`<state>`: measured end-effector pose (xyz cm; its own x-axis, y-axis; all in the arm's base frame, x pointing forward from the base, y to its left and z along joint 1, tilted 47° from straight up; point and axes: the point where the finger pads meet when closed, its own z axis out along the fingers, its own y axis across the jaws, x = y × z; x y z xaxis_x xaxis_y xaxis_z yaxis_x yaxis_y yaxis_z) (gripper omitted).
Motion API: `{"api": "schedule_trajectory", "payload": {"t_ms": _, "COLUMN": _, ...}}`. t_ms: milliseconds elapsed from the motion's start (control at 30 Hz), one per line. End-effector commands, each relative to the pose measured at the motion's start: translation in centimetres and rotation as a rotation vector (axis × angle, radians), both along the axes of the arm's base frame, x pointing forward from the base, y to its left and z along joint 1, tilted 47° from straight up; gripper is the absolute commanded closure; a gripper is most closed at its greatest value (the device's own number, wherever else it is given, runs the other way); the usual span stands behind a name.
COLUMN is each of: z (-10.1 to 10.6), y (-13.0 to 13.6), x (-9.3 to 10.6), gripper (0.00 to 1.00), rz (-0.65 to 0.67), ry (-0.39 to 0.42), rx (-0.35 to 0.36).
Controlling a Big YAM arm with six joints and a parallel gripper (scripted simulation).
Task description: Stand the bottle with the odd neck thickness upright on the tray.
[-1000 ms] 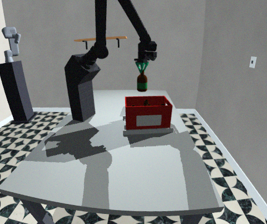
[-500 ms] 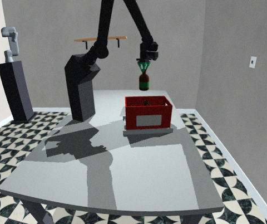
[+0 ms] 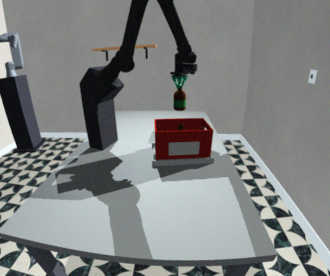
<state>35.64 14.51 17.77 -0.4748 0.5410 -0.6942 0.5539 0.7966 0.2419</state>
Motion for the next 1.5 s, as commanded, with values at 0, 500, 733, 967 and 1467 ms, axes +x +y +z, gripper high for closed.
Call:
{"api": "schedule_trajectory", "payload": {"t_ms": 0, "z": 1.2, "y": 1.7, "x": 0.5, "gripper": 1.00, "rz": 0.005, "ry": -0.016, "rx": 0.017}}
{"api": "schedule_trajectory", "payload": {"t_ms": 500, "z": 1.3, "y": 3.4, "x": 1.2, "gripper": 1.00, "rz": 0.006, "ry": -0.016, "rx": 0.018}}
{"api": "schedule_trajectory", "payload": {"t_ms": 733, "z": 1.7, "y": 3.8, "x": 1.3, "gripper": 1.00, "rz": 0.006, "ry": -0.024, "rx": 0.025}}
{"api": "schedule_trajectory", "payload": {"t_ms": 967, "z": 1.5, "y": 4.2, "x": 1.5, "gripper": 1.00, "rz": 0.006, "ry": -0.020, "rx": 0.022}}
{"api": "schedule_trajectory", "payload": {"t_ms": 1467, "z": 1.5, "y": 4.7, "x": 1.7, "gripper": 1.00, "rz": 0.007, "ry": -0.018, "rx": 0.020}}
